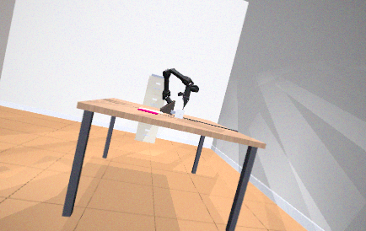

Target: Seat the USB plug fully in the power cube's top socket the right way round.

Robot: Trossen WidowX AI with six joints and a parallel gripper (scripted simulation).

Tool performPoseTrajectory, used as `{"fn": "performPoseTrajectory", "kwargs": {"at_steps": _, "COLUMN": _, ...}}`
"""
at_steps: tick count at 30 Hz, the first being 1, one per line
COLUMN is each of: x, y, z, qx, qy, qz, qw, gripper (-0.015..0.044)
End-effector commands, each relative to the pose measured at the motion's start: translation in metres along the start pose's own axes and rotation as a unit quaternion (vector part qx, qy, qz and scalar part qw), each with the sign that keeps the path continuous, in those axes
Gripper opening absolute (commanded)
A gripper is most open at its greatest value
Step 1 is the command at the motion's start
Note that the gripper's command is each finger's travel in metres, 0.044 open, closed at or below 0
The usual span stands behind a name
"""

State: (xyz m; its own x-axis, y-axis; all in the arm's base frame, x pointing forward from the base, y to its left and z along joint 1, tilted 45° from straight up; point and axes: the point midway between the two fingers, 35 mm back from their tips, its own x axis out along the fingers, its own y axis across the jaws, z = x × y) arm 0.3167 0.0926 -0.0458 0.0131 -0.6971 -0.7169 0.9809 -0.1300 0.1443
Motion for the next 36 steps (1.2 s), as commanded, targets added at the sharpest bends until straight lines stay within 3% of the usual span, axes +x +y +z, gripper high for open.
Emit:
{"fn": "performPoseTrajectory", "kwargs": {"at_steps": 1, "x": -0.0002, "y": 0.0003, "z": -0.0001, "qx": 0.0, "qy": 0.0, "qz": 0.0, "qw": 1.0, "gripper": 0.0125}}
{"fn": "performPoseTrajectory", "kwargs": {"at_steps": 5, "x": -0.0002, "y": 0.0003, "z": -0.0001, "qx": 0.0, "qy": 0.0, "qz": 0.0, "qw": 1.0, "gripper": 0.002}}
{"fn": "performPoseTrajectory", "kwargs": {"at_steps": 8, "x": -0.0002, "y": 0.0003, "z": -0.0001, "qx": 0.0, "qy": 0.0, "qz": 0.0, "qw": 1.0, "gripper": 0.0}}
{"fn": "performPoseTrajectory", "kwargs": {"at_steps": 36, "x": -0.0077, "y": 0.0001, "z": -0.0001, "qx": 0.0, "qy": 0.0, "qz": 0.0, "qw": 1.0, "gripper": 0.0}}
